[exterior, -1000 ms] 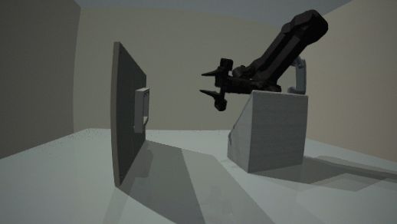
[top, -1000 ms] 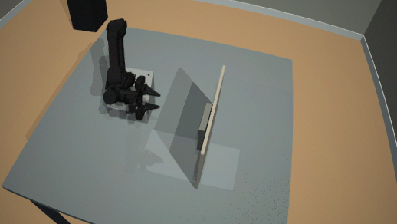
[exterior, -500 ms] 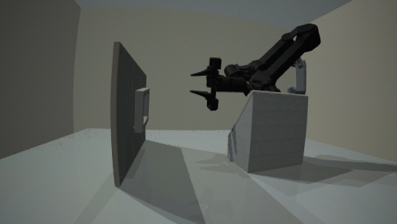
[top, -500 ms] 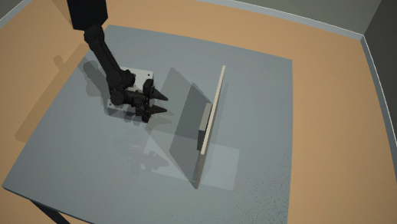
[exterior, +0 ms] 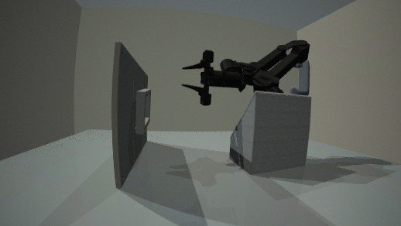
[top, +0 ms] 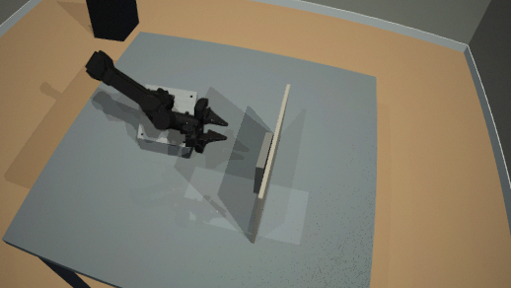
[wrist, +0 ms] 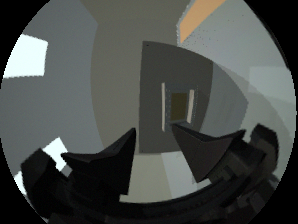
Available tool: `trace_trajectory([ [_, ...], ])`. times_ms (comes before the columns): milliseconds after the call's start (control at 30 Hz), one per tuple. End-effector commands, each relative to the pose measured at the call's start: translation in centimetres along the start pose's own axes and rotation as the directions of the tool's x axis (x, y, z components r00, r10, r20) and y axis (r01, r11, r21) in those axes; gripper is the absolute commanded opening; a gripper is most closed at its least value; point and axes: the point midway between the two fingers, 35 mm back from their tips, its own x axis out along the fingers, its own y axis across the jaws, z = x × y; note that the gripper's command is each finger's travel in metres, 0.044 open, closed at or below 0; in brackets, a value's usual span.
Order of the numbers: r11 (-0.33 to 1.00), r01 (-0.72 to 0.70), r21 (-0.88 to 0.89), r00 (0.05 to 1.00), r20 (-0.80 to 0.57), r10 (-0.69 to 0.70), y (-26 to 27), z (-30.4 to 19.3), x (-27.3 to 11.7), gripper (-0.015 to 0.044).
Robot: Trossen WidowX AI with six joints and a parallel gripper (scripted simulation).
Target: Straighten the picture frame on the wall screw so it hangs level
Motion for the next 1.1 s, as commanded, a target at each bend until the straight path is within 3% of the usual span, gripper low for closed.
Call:
trace_trajectory([
  [0, 1.0, 0.001, 0.006, 1.0, 0.006, -0.001, 0.1, 0.1, 0.2, 0.026],
  [767, 1.0, 0.0, 0.005, 1.0, 0.007, 0.0, -5.3, -0.4, 7.7, 0.026],
  [1067, 1.0, 0.0, 0.005, 1.0, 0.007, 0.0, -5.9, -0.8, 8.1, 0.026],
])
